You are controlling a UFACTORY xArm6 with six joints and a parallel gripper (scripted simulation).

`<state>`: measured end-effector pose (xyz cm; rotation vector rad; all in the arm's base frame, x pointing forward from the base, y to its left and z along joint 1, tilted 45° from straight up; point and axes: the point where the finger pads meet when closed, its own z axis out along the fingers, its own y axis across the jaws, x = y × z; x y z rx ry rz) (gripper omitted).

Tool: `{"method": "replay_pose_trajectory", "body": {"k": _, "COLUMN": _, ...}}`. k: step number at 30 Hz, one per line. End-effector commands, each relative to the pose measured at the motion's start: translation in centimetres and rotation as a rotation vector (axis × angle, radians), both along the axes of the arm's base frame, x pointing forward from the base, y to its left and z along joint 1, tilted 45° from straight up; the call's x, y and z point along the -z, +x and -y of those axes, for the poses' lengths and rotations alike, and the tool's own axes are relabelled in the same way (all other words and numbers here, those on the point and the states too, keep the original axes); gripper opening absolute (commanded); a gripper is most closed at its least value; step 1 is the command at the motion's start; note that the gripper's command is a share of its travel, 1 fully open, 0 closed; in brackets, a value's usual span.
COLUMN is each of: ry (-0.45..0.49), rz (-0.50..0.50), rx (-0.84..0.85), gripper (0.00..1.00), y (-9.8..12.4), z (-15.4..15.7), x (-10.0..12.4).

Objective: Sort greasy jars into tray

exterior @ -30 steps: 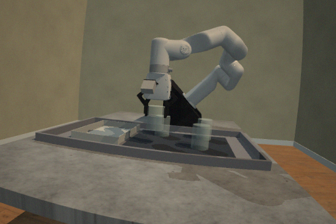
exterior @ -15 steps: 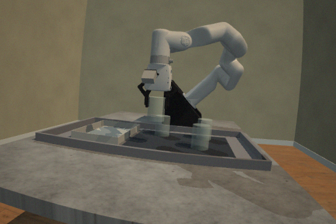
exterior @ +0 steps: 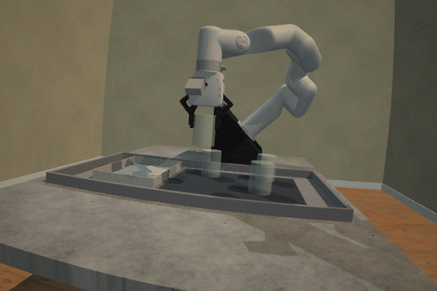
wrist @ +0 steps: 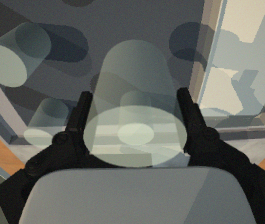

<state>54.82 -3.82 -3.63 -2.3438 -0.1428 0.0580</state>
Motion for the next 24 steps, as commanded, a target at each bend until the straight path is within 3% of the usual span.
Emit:
{"method": "replay_pose_trajectory", "body": {"k": 1, "ry": -0.002, "rz": 0.004, "rx": 0.002, "gripper": 0.0, "y": 0.2, "z": 1.0, "x": -1.0}}
{"method": "replay_pose_trajectory", "body": {"k": 8, "ry": -0.002, "rz": 0.004, "rx": 0.002, "gripper": 0.0, "y": 0.3, "z": 1.9, "x": -1.9}}
{"method": "replay_pose_trajectory", "body": {"k": 24, "ry": -0.002, "rz": 0.004, "rx": 0.002, "gripper": 0.0, "y": -0.8, "z": 5.4, "x": 1.5}}
